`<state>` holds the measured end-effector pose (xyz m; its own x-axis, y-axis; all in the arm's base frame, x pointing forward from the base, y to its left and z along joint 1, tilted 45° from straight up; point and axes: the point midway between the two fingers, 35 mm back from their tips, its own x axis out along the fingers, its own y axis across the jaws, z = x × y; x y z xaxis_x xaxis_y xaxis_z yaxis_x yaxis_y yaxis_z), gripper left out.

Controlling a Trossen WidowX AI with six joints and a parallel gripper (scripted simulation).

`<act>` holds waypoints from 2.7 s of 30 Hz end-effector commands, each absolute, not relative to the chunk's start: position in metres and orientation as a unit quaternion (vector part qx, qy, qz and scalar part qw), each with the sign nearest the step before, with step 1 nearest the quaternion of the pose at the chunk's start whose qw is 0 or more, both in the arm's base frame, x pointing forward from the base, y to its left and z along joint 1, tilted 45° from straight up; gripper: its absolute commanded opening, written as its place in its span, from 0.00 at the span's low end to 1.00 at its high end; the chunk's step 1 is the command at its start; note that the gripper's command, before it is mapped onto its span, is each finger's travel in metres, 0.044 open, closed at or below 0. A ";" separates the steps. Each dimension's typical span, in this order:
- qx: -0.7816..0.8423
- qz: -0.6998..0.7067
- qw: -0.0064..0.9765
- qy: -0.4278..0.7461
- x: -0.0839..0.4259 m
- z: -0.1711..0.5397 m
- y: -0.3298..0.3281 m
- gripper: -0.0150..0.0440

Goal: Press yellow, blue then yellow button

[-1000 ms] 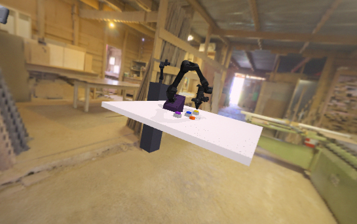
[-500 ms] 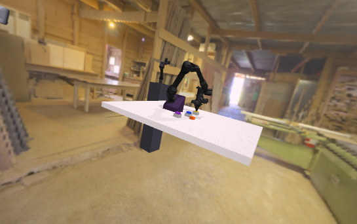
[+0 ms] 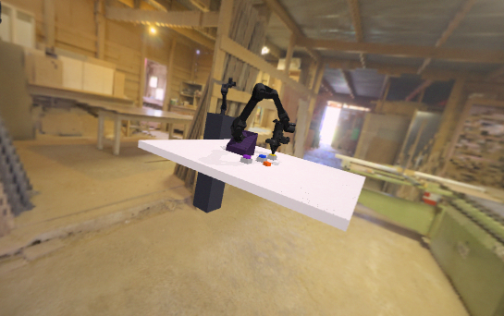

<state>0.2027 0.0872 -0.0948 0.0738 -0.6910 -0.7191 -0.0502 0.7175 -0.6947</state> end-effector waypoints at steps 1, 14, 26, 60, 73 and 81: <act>-0.292 -0.238 0.672 0.638 0.202 -0.088 0.094 0.29; -0.294 -0.237 0.671 0.638 0.195 -0.027 0.152 0.29; -0.296 -0.236 0.670 0.639 0.214 0.062 0.067 0.29; -0.298 -0.240 0.669 0.637 0.216 0.024 -0.018 0.29; -0.299 -0.241 0.669 0.637 0.217 0.016 -0.027 0.29; -0.299 -0.241 0.669 0.637 0.217 0.016 -0.027 0.29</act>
<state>0.2179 -0.0253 0.0160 0.0761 -0.6971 -0.7130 -0.0506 0.7114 -0.7009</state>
